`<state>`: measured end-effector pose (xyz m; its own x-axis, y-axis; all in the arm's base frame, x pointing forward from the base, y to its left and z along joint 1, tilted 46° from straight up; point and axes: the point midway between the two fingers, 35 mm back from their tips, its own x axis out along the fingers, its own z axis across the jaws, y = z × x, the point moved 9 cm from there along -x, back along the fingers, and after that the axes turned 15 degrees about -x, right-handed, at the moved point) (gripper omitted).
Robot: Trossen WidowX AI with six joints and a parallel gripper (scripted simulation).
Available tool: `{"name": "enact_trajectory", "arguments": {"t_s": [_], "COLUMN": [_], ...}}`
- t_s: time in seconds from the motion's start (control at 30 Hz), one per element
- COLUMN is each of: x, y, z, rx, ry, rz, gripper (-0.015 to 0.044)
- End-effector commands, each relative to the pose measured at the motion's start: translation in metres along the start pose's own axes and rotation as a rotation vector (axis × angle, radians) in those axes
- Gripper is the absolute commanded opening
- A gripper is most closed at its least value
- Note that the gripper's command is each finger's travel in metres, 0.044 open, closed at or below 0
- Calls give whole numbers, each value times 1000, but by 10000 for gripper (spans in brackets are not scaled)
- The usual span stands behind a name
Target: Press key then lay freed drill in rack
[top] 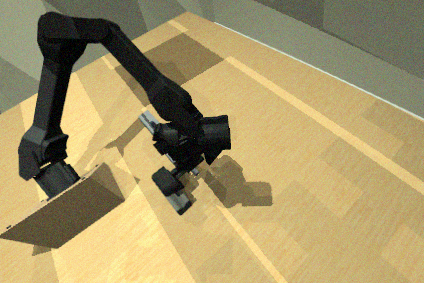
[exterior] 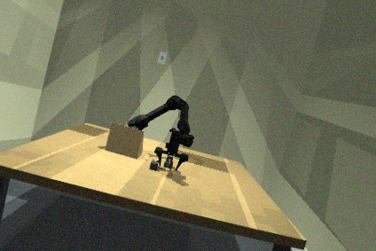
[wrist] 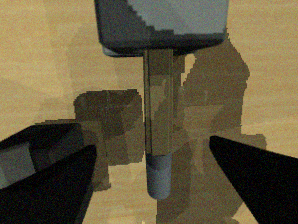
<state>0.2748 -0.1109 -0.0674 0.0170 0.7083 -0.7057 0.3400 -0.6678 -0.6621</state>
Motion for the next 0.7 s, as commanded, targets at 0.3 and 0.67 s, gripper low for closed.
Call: {"name": "enact_trajectory", "arguments": {"t_s": [0.3, 0.67], "x": [1, 2], "y": [-5, -9], "z": [-2, -3], "rx": [5, 5], "ry": [3, 3], "rz": [-5, -5], "gripper": [440, 440]}}
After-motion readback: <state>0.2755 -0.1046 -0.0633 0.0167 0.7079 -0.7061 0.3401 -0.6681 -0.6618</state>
